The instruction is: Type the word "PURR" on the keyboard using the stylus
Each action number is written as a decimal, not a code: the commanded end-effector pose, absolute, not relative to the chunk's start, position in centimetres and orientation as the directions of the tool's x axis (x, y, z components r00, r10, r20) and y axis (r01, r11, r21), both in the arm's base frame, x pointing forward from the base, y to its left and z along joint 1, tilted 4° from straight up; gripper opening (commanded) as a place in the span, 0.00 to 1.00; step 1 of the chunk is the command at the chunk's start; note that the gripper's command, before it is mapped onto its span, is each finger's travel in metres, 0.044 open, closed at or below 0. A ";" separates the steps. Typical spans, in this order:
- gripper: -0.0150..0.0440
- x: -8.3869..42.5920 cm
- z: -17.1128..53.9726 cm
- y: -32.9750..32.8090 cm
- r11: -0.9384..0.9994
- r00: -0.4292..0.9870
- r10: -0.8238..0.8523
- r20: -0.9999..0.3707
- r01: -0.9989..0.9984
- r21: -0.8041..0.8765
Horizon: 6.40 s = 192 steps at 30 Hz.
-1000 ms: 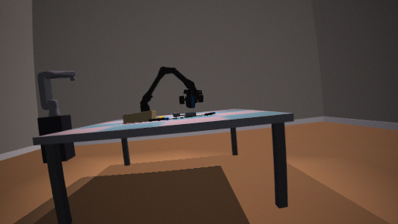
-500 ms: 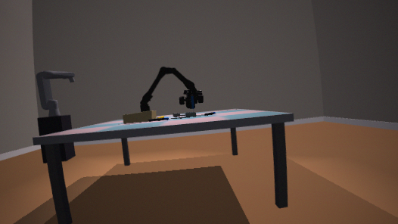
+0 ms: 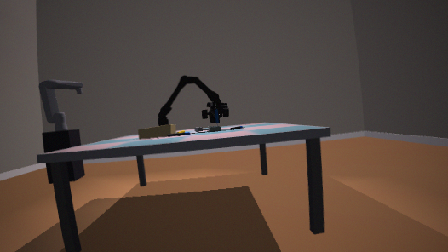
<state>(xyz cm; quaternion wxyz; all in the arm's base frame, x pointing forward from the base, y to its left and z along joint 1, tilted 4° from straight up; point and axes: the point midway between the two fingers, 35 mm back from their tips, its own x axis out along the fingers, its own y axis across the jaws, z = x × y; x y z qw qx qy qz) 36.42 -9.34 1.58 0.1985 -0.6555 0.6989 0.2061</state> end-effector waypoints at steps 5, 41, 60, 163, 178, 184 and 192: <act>0.39 36.4 1.1 -9.3 0.052 -0.061 -0.837 -0.544 -0.998 0.032; 0.36 36.6 4.3 -9.5 0.056 -0.059 -0.835 -0.547 -0.998 0.021; 0.25 37.0 5.0 -2.9 0.052 -0.060 -0.832 -0.551 -0.998 0.031; 0.26 36.8 4.7 -1.8 0.052 -0.058 -0.833 -0.550 -0.998 0.026; 0.39 36.8 3.0 -1.7 0.052 -0.061 -0.833 -0.549 -0.998 0.033; 0.39 36.8 2.9 -1.7 0.052 -0.061 -0.833 -0.549 -0.998 0.033; 0.39 36.8 2.5 -1.6 0.052 -0.061 -0.833 -0.549 -0.998 0.033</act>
